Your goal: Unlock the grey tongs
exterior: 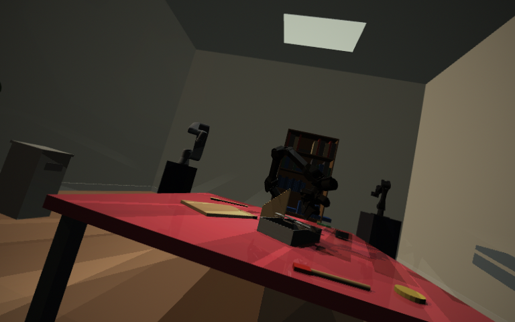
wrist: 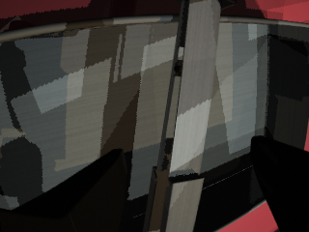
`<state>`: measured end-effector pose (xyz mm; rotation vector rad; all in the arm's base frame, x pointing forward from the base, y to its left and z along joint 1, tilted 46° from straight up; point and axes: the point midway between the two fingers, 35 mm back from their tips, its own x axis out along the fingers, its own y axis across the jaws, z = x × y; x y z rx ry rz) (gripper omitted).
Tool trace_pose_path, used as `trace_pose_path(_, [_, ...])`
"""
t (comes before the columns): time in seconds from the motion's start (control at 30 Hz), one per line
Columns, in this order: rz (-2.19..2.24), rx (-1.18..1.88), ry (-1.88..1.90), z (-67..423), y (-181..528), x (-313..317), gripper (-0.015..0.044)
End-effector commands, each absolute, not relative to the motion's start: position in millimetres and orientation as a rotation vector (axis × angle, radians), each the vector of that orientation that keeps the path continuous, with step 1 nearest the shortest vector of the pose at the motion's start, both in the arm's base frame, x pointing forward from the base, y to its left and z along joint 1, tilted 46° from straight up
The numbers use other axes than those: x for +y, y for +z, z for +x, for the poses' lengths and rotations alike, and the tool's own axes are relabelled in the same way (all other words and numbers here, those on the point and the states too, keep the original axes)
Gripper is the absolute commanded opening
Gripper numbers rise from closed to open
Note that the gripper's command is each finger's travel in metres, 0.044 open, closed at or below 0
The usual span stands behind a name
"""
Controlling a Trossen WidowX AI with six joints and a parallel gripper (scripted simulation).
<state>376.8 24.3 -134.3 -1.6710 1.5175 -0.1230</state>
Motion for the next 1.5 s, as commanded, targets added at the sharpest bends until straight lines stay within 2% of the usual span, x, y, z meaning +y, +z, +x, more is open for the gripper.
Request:
trace_pose_path(0.0, [-1.674, 1.514, -0.127, 382, -132, 23, 0.026])
trace_pose_path(1.47, [-1.674, 1.514, -0.125, 399, -162, -31, 0.026])
